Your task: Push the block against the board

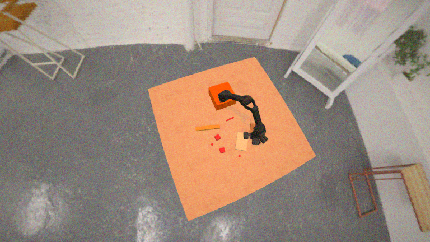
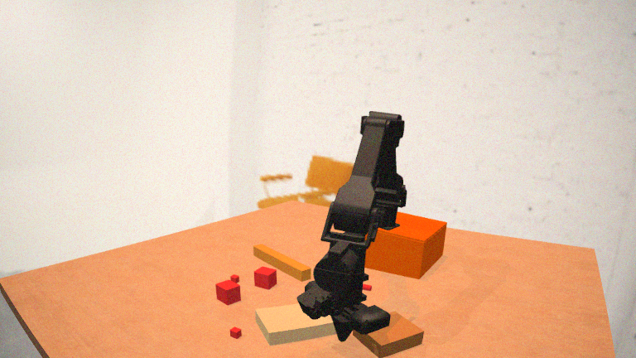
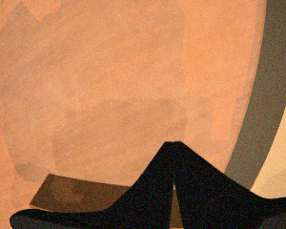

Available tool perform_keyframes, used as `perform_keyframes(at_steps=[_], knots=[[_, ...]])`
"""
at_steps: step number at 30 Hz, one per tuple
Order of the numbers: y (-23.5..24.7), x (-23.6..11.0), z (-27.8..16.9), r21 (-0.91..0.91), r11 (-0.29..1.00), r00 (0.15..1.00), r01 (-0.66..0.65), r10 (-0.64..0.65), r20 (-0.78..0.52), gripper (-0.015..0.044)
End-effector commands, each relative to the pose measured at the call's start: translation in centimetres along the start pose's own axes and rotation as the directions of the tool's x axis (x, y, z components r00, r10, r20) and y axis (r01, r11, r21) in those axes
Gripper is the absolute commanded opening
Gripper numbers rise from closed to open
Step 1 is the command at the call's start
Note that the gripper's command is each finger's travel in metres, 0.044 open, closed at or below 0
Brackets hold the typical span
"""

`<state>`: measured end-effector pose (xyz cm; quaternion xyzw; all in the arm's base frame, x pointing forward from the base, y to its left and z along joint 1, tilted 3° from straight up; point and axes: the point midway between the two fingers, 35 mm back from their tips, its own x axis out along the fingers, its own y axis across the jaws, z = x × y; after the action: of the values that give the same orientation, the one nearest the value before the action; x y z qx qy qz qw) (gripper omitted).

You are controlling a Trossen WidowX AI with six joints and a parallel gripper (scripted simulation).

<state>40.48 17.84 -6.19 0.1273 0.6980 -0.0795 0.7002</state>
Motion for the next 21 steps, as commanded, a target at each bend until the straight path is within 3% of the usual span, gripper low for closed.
perform_keyframes(at_steps=[1, 14, 19, 21], knots=[[0.0, 0.2, 0.6, -0.005, 1.000, 1.000, 0.001, -0.001, -0.006, 0.0000], [-0.2, 0.2, 2.7, -0.005, 1.000, 1.000, 0.001, -0.001, -0.004, 0.0000], [-0.1, -5.0, 2.4, -0.004, 1.000, 1.000, 0.001, -0.001, -0.003, 0.0000], [-0.1, -5.3, 2.3, -0.005, 1.000, 1.000, 0.001, -0.001, -0.004, 0.0000]])
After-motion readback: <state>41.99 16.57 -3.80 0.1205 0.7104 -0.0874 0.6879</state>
